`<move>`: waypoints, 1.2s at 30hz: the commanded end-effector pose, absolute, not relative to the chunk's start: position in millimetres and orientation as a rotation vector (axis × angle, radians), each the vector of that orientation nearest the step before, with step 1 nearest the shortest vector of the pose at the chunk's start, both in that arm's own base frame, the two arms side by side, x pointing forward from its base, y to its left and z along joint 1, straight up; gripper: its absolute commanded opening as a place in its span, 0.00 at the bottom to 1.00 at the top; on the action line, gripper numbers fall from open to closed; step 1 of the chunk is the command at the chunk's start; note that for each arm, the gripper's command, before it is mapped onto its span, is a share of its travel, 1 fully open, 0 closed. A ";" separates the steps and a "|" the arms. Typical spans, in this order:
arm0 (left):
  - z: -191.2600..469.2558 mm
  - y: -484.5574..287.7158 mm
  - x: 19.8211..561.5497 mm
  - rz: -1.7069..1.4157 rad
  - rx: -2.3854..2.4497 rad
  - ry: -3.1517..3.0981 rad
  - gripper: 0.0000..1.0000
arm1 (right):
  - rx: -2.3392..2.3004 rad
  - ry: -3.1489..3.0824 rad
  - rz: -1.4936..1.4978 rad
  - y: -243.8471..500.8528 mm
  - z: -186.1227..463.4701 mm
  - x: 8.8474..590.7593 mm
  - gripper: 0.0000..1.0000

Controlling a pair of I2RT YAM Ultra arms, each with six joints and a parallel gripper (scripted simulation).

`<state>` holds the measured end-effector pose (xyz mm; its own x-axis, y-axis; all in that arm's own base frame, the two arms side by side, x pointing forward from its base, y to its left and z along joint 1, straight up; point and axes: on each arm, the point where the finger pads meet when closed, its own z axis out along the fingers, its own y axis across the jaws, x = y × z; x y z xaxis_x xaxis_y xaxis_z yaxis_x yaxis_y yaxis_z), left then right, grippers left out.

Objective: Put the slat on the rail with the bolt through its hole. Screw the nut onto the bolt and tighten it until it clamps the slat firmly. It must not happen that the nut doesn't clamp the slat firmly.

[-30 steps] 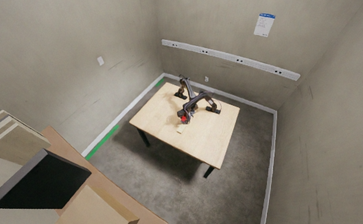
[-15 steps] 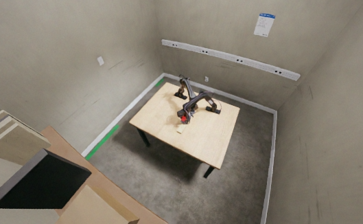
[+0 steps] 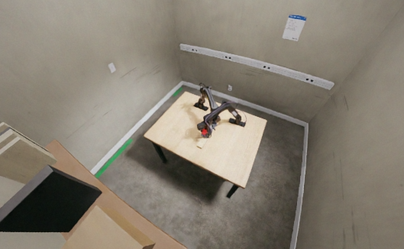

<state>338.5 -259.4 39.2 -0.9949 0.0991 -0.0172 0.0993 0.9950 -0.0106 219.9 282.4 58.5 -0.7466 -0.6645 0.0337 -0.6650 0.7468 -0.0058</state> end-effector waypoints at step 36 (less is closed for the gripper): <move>43.9 -260.6 340.1 -0.029 0.157 3.110 0.72 | 1.121 -2.946 -0.010 283.5 112.1 220.8 1.00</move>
<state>338.5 -259.4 39.2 -0.9949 0.0991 -0.0172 0.0993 0.9950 -0.0106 217.3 279.1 59.8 -0.7460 -0.6637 0.0544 -0.6650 0.7468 -0.0097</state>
